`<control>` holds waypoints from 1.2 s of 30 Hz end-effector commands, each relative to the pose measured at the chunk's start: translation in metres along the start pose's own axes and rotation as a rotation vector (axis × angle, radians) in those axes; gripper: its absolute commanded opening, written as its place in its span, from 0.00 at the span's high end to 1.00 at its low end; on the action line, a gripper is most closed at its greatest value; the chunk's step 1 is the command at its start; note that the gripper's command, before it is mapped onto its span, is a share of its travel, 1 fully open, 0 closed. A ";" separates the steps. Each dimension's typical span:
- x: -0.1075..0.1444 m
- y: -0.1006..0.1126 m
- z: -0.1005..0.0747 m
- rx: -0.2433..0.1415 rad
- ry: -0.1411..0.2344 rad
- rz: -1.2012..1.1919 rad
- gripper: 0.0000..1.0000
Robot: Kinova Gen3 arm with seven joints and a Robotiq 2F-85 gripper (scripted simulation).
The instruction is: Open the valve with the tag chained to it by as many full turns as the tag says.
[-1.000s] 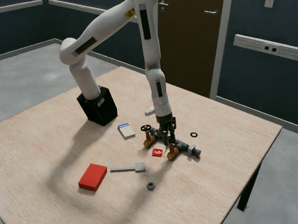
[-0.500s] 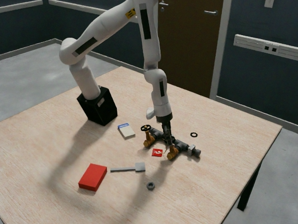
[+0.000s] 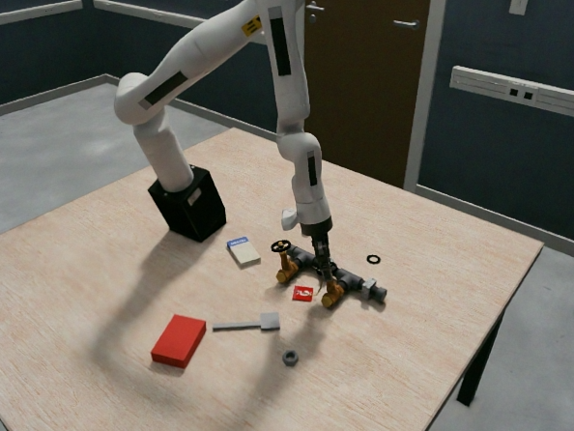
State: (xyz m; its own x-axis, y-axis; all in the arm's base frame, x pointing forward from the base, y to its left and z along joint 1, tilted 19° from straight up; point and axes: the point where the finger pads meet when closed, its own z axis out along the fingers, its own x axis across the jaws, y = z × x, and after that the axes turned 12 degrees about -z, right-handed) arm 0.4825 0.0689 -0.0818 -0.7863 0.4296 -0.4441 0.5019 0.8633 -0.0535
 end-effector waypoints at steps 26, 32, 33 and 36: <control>0.000 0.001 -0.001 -0.002 -0.001 0.052 0.00; 0.000 0.001 -0.001 -0.002 -0.001 0.229 0.00; 0.000 0.001 -0.001 -0.002 0.000 0.273 0.00; 0.000 0.001 -0.001 -0.002 0.000 0.425 0.00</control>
State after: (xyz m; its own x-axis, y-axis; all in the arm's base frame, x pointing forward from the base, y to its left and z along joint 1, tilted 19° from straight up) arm 0.4823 0.0688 -0.0817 -0.5950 0.6745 -0.4370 0.7189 0.6898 0.0858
